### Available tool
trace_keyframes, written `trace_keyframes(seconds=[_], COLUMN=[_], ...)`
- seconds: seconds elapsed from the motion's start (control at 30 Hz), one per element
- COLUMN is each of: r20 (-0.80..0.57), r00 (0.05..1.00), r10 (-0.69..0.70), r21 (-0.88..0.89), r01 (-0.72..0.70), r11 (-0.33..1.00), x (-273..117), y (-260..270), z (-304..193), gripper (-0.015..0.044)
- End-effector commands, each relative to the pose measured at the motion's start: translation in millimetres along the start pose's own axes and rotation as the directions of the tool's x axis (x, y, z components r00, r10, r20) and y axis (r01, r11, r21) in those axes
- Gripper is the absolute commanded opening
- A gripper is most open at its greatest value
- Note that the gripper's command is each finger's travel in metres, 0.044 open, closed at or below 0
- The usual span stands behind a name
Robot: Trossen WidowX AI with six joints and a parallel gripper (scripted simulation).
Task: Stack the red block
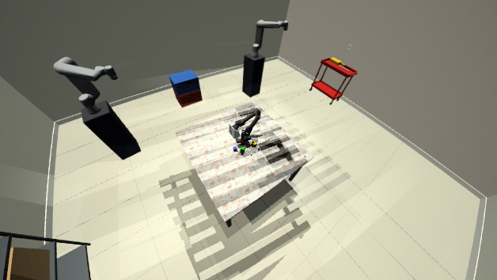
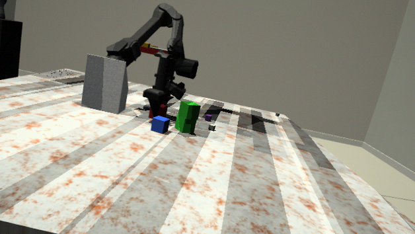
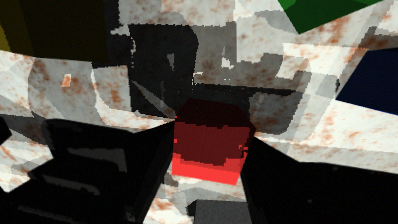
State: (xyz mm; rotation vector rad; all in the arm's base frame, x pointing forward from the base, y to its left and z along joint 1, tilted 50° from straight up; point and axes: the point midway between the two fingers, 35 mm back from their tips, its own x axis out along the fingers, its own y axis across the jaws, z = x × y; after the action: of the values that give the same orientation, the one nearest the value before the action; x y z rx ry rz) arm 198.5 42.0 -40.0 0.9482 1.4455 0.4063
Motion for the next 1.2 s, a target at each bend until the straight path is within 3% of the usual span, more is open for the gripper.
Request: trace_keyframes(seconds=[0.0, 0.17, 0.9, 1.17], r20=[0.000, 0.001, 0.001, 0.000], r00=[1.000, 1.000, 1.000, 1.000], r10=[0.001, -0.001, -0.004, -0.004], r21=[0.005, 0.005, 0.005, 0.005], r01=[-0.001, 0.001, 0.004, 0.004], r11=[1.000, 1.000, 1.000, 1.000], x=[-1.8, -15.3, -114.1, -118.0], y=[0.0, -0.6, -0.9, -1.5], z=[0.1, 0.9, 0.9, 0.9], gripper=[0.0124, 0.0000, 0.0000, 0.0000])
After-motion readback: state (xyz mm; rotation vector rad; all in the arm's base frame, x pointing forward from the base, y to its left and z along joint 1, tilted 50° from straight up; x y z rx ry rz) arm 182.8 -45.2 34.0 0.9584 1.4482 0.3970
